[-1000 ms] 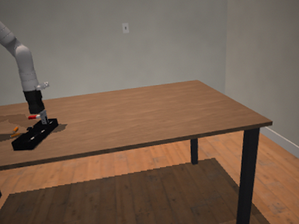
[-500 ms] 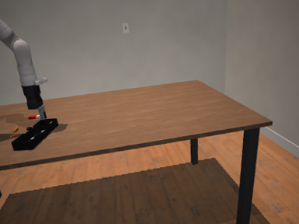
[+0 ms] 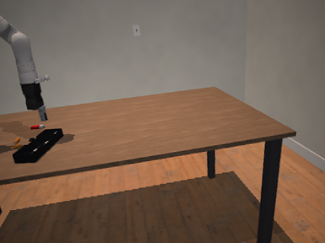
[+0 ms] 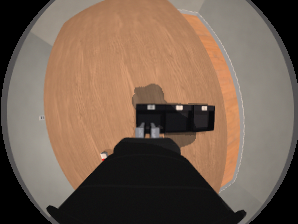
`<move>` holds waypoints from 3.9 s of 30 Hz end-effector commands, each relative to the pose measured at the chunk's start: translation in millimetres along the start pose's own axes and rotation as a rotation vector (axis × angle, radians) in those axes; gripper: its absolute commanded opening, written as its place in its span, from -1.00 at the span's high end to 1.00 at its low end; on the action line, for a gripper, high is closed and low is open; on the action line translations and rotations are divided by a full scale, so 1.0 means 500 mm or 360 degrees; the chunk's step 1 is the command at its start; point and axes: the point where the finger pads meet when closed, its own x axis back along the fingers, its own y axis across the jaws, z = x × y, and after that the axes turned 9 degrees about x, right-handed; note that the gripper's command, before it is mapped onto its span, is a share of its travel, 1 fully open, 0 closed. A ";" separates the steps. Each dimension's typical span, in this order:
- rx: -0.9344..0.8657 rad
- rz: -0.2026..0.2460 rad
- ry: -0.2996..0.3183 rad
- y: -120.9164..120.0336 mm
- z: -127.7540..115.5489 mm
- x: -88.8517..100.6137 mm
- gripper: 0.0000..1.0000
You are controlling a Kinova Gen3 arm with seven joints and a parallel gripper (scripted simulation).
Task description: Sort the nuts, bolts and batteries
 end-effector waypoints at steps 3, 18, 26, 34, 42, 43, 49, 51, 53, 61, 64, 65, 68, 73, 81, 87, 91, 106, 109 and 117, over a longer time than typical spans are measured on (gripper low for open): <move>-0.0014 -0.0008 0.0054 0.010 0.019 0.067 0.39; -0.0014 -0.0008 0.0054 0.009 0.014 0.217 0.39; 0.0225 -0.0012 0.0053 0.006 -0.025 0.186 -0.21; 0.0861 -0.0023 0.0050 -0.002 -0.129 0.102 -0.21; 0.1339 -0.0030 0.0046 -0.009 -0.207 0.040 -0.21; 0.1418 -0.0032 0.0046 -0.010 -0.220 0.029 -0.21; 0.1896 -0.0039 0.0041 -0.016 -0.298 -0.033 -0.21; 0.2055 -0.0041 0.0040 -0.018 -0.315 -0.047 -0.21; 0.2135 -0.0042 0.0039 -0.018 -0.315 -0.047 -0.21; 0.2692 -0.0051 0.0032 -0.018 -0.315 -0.047 -0.21; 0.2930 -0.0055 0.0029 -0.018 -0.315 -0.047 -0.21; 0.2963 -0.0055 0.0029 -0.017 -0.315 -0.047 -0.21; 0.2963 -0.0055 0.0029 -0.016 -0.315 -0.047 -0.21; 0.2963 -0.0055 0.0029 -0.015 -0.315 -0.047 -0.21; 0.2963 -0.0055 0.0029 -0.017 -0.315 -0.047 -0.21; 0.2963 -0.0055 0.0029 -0.017 -0.315 -0.047 -0.21; 0.2963 -0.0055 0.0029 -0.017 -0.315 -0.047 -0.21; 0.2963 -0.0055 0.0029 -0.019 -0.315 -0.079 -0.21; 0.2963 -0.0055 0.0029 -0.021 -0.316 -0.103 -0.21; 0.2963 -0.0055 0.0029 -0.028 -0.321 -0.168 -0.21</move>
